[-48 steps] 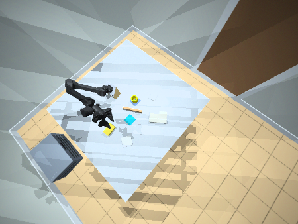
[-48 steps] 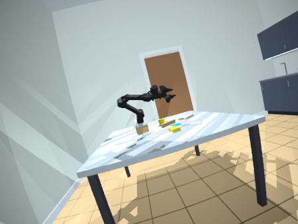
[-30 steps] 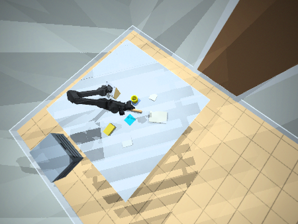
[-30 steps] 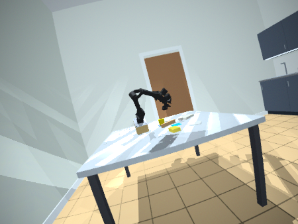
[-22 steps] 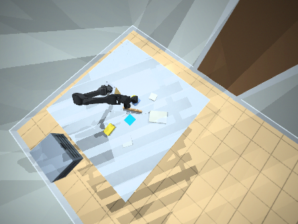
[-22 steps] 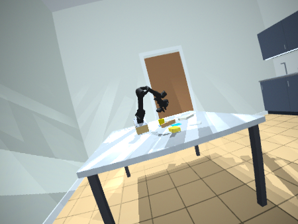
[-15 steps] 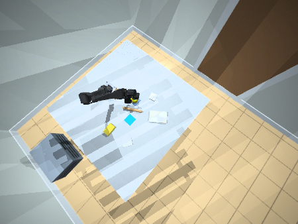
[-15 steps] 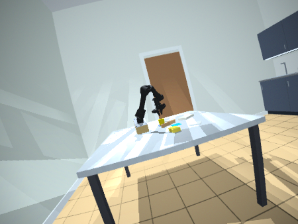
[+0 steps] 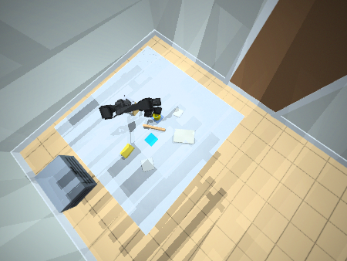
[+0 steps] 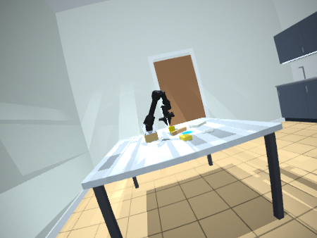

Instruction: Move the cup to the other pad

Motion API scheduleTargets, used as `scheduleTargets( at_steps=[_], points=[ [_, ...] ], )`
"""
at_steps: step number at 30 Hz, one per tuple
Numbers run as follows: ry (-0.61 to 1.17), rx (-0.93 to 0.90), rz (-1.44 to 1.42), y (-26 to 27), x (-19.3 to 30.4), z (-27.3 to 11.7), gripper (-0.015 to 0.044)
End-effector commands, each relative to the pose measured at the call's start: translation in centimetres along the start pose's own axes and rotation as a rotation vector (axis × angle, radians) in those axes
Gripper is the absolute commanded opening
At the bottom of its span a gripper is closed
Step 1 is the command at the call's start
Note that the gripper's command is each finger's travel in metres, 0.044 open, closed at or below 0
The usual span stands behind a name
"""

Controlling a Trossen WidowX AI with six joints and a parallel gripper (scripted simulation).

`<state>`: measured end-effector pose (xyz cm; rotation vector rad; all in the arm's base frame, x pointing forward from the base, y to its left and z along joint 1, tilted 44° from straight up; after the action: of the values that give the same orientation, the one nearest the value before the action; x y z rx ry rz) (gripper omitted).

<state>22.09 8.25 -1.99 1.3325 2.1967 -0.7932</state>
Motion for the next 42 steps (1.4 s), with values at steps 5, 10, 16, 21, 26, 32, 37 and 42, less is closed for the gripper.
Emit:
scheduleTargets(
  at_steps=[5, 10, 16, 21, 26, 32, 37, 42],
  points=[
    [-0.006, 0.006, 0.001, 0.0, 0.1, 1.3, 0.0167],
    [-0.006, 0.006, 0.001, 0.1, 0.1, 2.2, 0.0167],
    [-0.006, 0.006, 0.001, 0.1, 0.1, 3.2, 0.0167],
    [-0.007, 0.006, 0.001, 0.1, 0.0, 4.0, 0.0167],
    [-0.008, 0.006, 0.001, 0.0, 0.0, 4.8, 0.0167],
    [-0.009, 0.007, 0.001, -0.1, 0.0, 5.8, 0.0167],
    [-0.010, 0.008, 0.002, -0.1, 0.0, 6.3, 0.0167],
    [-0.010, 0.008, 0.002, -0.1, 0.0, 6.3, 0.0167]
  ],
)
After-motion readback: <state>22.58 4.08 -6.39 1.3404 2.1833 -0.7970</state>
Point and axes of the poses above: the point midway between the two fingers, 35 mm back from their tips, its own z axis out along the fingers, its own y axis across the jaws, x = y × z, the point moved 2 cm from there along -z, back along the fingers, and after that the axes turned 1 degree about z, right-handed, at the moved point
